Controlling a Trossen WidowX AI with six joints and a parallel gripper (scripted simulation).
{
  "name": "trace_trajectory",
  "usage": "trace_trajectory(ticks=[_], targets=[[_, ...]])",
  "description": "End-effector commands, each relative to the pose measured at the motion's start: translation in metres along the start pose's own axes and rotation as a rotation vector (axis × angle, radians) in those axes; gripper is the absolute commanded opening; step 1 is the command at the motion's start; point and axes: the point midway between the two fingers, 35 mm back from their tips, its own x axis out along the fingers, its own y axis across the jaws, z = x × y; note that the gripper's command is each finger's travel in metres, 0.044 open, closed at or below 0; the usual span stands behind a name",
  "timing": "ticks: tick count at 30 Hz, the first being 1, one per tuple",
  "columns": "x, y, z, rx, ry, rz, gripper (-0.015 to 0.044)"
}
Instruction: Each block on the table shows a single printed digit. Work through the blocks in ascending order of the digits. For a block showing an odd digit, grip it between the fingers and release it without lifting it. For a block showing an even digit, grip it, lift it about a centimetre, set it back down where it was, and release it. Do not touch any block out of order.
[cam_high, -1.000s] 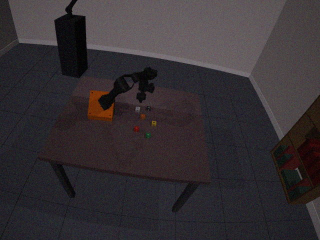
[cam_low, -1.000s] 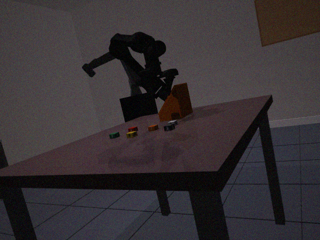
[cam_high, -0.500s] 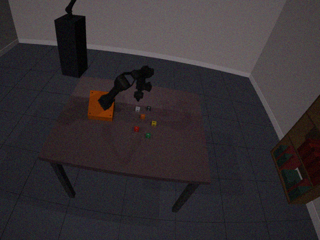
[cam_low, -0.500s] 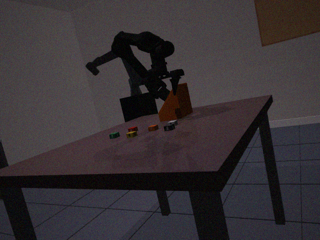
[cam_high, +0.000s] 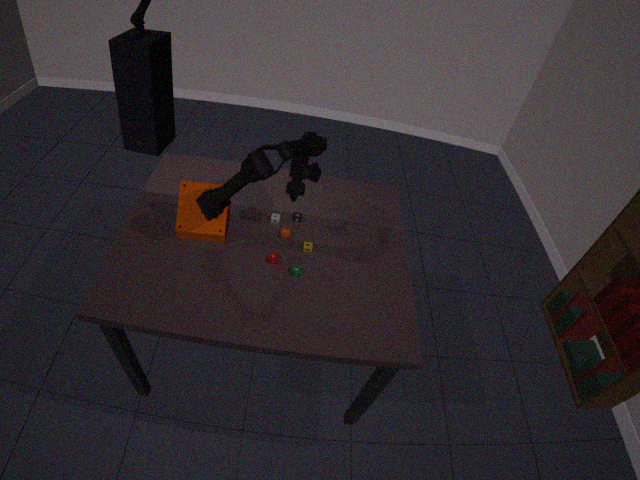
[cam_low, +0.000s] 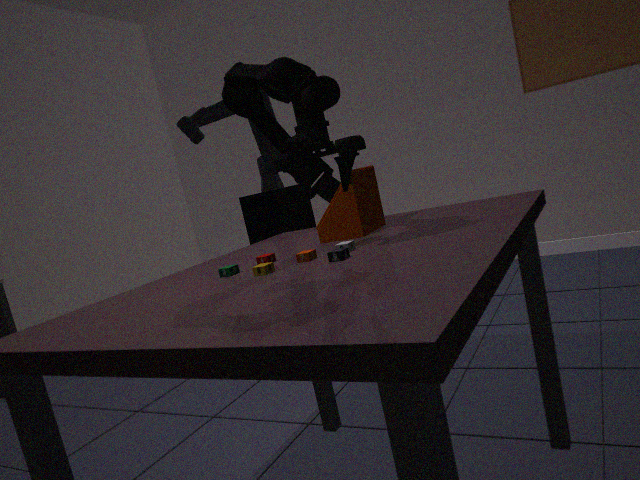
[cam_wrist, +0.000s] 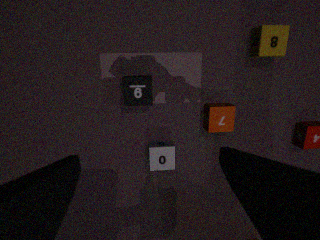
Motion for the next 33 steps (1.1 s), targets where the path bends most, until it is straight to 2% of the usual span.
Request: trace_trajectory(ticks=[1, 21, 25, 30, 33], targets=[[0.003, 0.004, 0.026, 0.000, 0.001, -0.005, 0.0400], [0.003, 0.001, 0.028, 0.000, 0.001, -0.004, 0.0400], [0.000, -0.069, 0.058, -0.003, -0.001, 0.003, 0.0400], [0.002, -0.145, 0.072, 0.000, 0.000, -0.010, 0.0400], [0.002, -0.151, 0.073, 0.000, 0.000, -0.012, 0.0400]])
